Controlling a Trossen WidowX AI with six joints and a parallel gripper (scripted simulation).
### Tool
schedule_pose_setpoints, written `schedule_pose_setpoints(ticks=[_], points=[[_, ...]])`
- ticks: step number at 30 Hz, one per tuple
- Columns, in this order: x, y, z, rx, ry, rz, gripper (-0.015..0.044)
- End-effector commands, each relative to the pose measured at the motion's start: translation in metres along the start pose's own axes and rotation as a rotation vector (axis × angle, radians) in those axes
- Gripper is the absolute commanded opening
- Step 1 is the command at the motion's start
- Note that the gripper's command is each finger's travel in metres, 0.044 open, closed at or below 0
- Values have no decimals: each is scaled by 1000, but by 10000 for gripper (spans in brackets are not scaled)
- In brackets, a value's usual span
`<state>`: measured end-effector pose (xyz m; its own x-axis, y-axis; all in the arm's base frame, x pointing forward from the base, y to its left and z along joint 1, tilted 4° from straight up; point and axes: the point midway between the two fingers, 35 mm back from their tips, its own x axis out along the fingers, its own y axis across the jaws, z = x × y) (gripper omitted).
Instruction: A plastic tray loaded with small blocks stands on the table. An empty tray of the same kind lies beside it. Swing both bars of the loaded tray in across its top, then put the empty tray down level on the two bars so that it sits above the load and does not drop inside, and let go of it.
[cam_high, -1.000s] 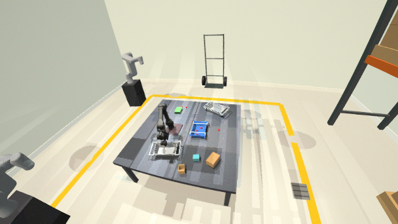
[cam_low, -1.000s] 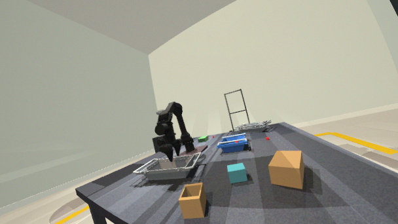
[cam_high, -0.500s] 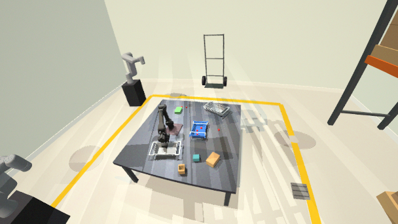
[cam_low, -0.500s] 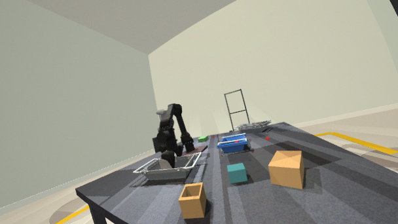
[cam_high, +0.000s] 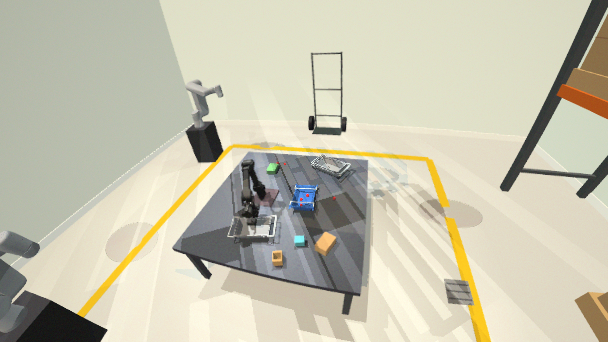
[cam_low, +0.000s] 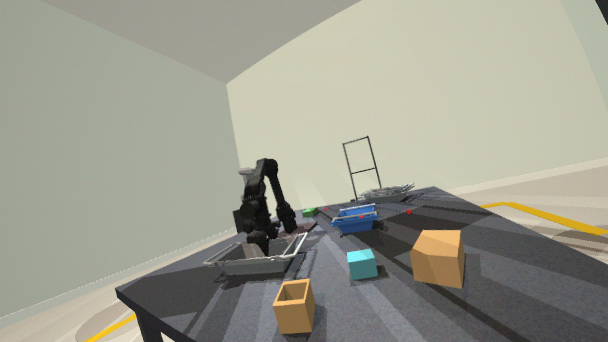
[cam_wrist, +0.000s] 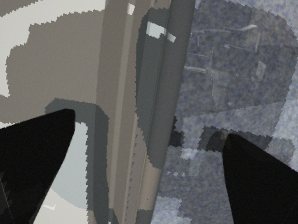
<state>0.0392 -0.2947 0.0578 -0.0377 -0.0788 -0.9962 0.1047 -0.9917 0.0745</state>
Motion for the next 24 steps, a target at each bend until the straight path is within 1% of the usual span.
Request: schedule_pose_setpoints(ticks=[1,3,24], points=[[1,0,0,-4,3,0,249],[1,0,0,-4,3,0,220],[1,0,0,-4,3,0,80]])
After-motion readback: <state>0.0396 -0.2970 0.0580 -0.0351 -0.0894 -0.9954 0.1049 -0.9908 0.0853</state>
